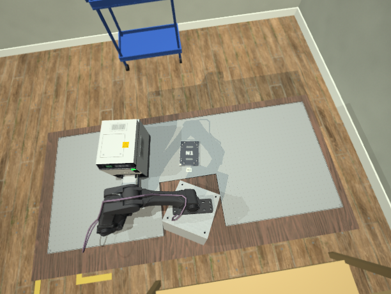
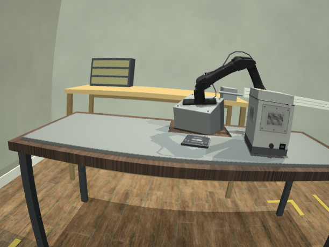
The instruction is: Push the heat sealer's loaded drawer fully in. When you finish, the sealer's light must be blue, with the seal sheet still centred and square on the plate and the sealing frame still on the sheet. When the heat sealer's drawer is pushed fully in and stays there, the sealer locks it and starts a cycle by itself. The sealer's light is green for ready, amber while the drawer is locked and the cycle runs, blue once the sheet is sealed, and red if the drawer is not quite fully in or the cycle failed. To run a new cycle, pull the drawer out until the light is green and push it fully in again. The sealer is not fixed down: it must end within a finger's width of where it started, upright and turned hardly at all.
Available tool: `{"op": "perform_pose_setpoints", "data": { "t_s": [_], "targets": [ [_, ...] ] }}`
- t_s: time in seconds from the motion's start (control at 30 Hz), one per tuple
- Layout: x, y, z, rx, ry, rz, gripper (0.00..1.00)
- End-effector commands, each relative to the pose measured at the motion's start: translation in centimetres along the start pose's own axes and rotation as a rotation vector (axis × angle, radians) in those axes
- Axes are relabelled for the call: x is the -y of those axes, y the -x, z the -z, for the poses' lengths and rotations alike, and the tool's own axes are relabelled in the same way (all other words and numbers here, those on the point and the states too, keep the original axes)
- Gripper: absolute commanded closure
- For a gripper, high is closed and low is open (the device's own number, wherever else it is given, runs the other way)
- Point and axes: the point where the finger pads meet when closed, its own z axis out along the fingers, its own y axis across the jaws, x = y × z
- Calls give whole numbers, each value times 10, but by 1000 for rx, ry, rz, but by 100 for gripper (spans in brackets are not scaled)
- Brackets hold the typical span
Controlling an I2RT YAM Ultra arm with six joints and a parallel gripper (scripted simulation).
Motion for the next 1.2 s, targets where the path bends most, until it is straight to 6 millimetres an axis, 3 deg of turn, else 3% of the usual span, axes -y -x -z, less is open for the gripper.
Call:
{"op": "perform_pose_setpoints", "data": {
  "t_s": [0.0,1.17],
  "targets": [
    [15,4,0,16,5,-20,100],
    [46,3,-40,12,7,-21,100]
  ]
}}
